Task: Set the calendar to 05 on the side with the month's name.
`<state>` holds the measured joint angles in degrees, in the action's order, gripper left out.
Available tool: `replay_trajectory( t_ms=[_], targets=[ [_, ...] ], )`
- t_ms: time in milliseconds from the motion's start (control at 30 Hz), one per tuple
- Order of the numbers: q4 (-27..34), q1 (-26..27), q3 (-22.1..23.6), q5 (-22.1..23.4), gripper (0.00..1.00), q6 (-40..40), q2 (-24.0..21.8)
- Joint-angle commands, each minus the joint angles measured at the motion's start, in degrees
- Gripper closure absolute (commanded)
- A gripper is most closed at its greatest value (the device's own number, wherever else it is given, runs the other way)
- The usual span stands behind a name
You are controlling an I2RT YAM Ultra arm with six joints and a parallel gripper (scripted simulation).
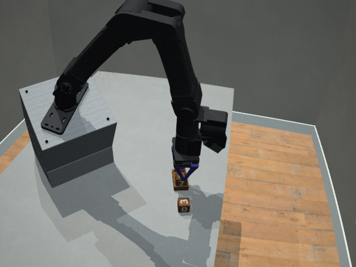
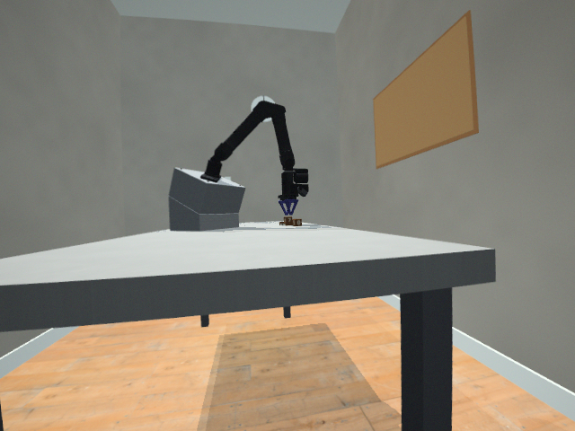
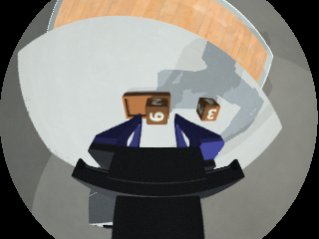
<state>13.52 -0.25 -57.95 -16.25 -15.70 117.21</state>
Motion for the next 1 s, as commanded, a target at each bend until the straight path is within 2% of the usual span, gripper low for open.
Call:
replay_trajectory(
  t_ms=[0,967],
  targets=[
    [-0.1,-0.2,-0.2,0.3,0.53,0.0,-0.4],
    [-0.8,-0.4,0.9,0.2,0.53,0.2,-0.8]
  ],
)
